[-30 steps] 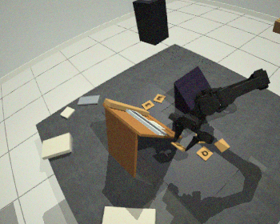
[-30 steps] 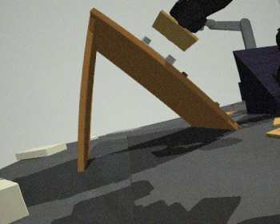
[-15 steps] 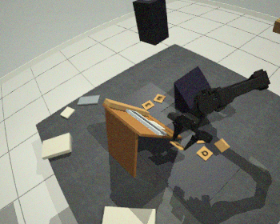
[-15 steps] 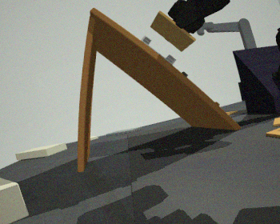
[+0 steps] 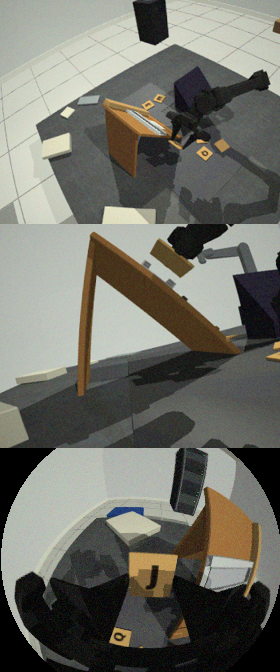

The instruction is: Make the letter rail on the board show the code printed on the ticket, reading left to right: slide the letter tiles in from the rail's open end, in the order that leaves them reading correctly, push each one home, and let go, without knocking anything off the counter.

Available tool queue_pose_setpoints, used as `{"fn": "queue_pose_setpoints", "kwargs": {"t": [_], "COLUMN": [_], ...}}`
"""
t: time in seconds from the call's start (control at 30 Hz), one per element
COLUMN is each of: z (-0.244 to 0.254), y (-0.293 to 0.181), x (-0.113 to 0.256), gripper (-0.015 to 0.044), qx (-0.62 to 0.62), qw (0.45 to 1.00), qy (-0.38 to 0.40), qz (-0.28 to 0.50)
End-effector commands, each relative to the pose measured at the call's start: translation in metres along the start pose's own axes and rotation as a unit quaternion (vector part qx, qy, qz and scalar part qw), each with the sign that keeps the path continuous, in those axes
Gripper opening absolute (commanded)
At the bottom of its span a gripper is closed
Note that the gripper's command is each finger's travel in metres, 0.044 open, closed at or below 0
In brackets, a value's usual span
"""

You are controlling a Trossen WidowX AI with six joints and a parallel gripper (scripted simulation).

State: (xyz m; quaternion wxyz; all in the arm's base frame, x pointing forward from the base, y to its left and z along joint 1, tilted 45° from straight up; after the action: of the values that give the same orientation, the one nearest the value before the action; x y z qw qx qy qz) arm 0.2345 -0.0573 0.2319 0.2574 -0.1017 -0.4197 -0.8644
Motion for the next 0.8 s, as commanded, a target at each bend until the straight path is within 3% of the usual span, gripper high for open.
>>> {"fn": "queue_pose_setpoints", "kwargs": {"t": [0.0, 0.77], "z": [-0.003, -0.015], "y": [-0.002, -0.003], "x": [-0.001, -0.001], "gripper": [0.0, 0.0], "qx": [-0.002, -0.001], "qw": [1.0, 1.0], "qy": [0.0, 0.0], "qz": [0.004, 0.004]}}
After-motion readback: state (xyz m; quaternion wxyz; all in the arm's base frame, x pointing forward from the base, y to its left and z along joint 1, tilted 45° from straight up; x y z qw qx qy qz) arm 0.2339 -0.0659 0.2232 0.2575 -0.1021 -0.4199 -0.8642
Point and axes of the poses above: the point midway between the two fingers, 35 mm back from their tips, its own x axis back along the fingers, its own z axis across the jaws, y = z × x, the point moved 9 cm from there along x, back along the fingers, and after that the axes turned 7 degrees about x, right-handed, at the moved point
